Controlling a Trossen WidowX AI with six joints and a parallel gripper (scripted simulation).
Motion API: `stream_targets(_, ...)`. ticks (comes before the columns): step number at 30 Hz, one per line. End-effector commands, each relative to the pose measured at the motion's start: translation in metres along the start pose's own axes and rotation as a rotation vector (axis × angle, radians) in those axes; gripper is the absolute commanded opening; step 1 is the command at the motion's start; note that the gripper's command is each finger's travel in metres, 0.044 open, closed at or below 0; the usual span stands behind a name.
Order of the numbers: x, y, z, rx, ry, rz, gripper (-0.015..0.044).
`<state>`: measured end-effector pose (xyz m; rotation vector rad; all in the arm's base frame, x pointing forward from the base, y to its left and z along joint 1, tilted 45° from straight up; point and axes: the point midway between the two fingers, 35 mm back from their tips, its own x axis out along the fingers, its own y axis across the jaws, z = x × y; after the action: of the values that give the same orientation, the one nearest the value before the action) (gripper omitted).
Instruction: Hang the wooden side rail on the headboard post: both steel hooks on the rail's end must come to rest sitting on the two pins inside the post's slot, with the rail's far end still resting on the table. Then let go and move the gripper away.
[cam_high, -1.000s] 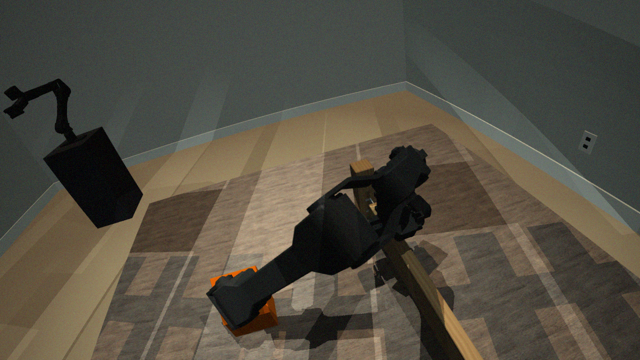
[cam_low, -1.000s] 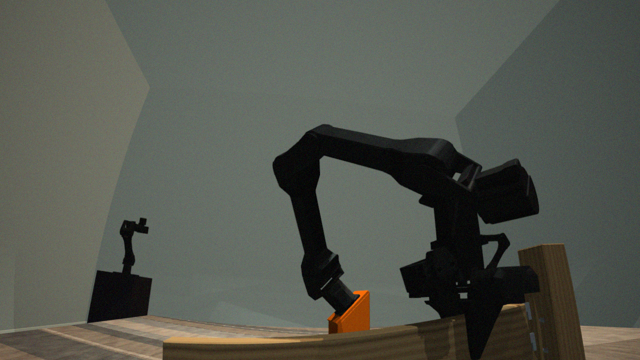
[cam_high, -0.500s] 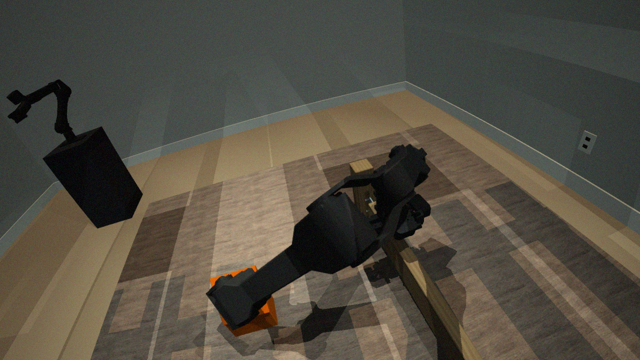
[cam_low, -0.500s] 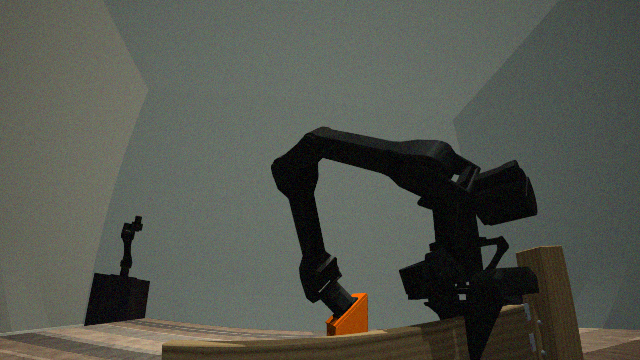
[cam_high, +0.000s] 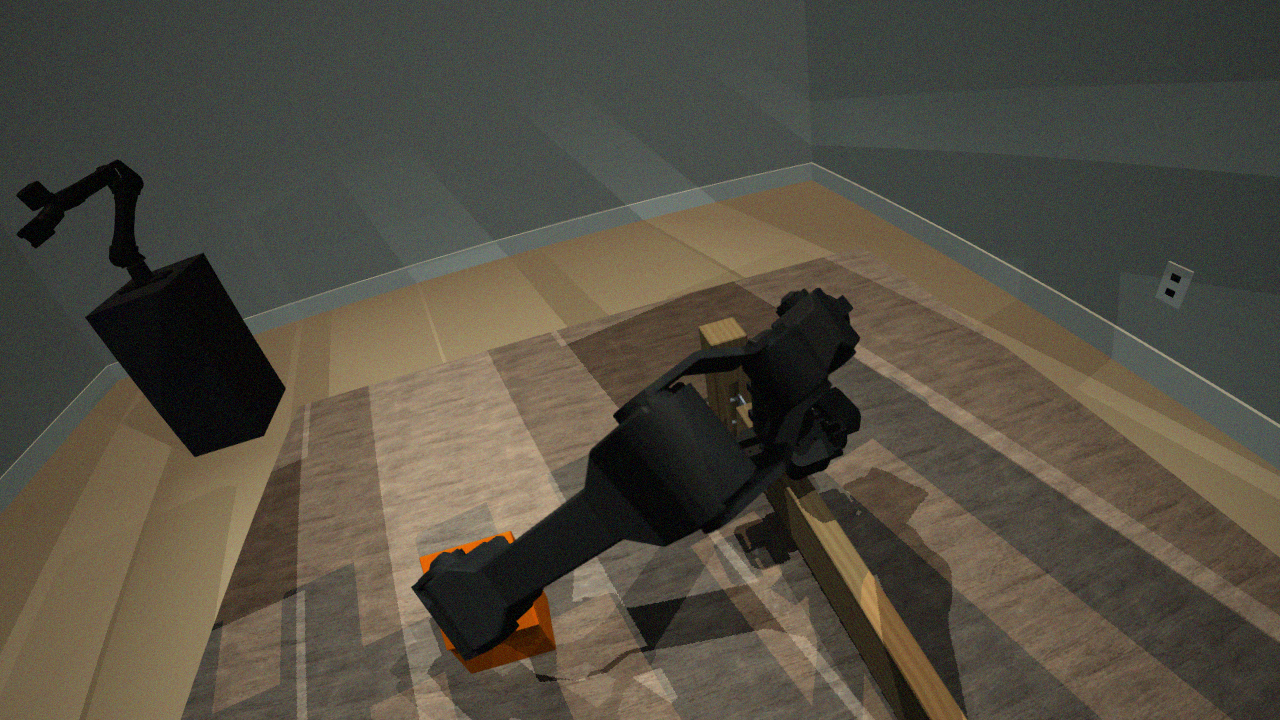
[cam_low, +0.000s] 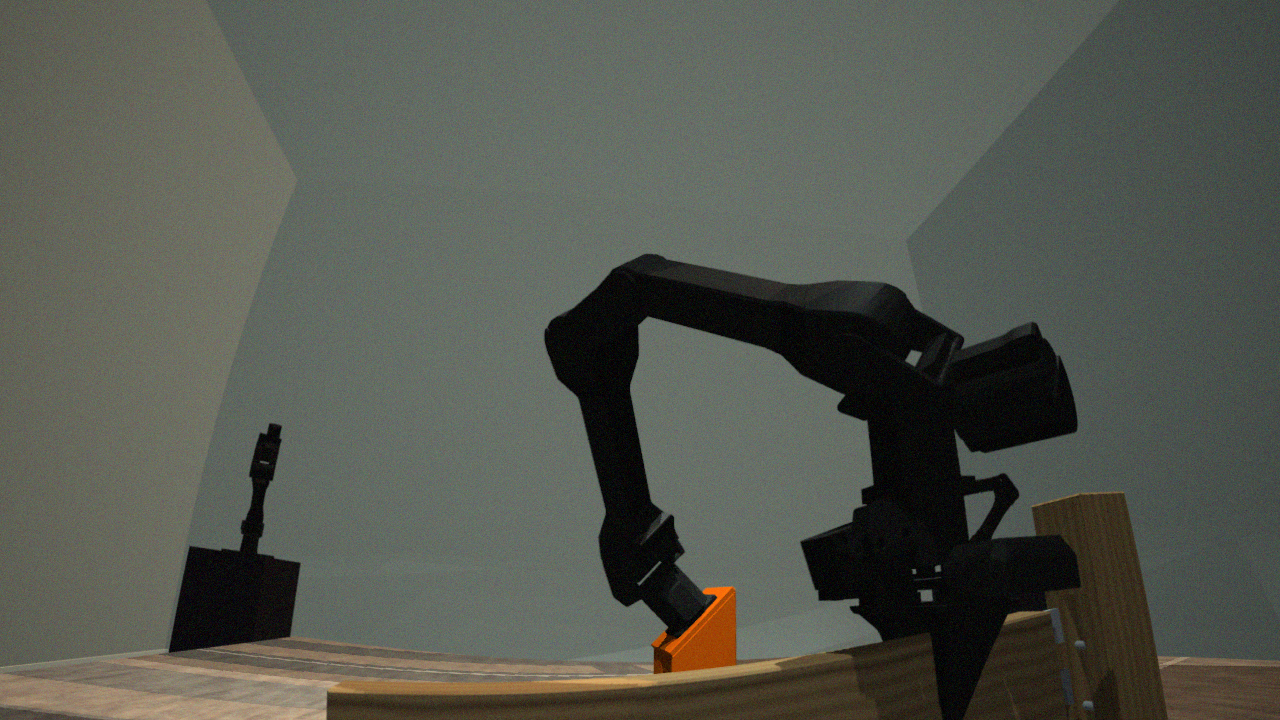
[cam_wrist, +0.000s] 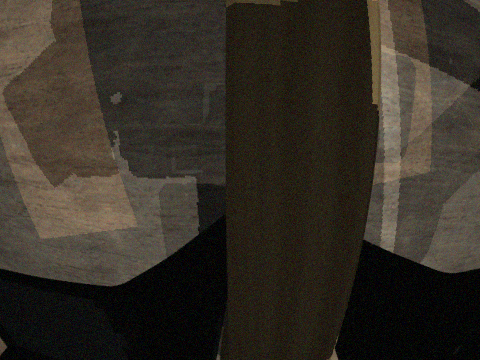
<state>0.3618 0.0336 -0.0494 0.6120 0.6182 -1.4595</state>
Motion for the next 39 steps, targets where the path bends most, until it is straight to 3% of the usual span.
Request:
stream_targets(1, -0.0041, 0.0020, -0.0035, -0.002, 0.005, 0.011, 0.0000)
stream_targets(39, -0.0039, 0.0019, -0.0072, -0.002, 0.005, 0.011, 0.0000)
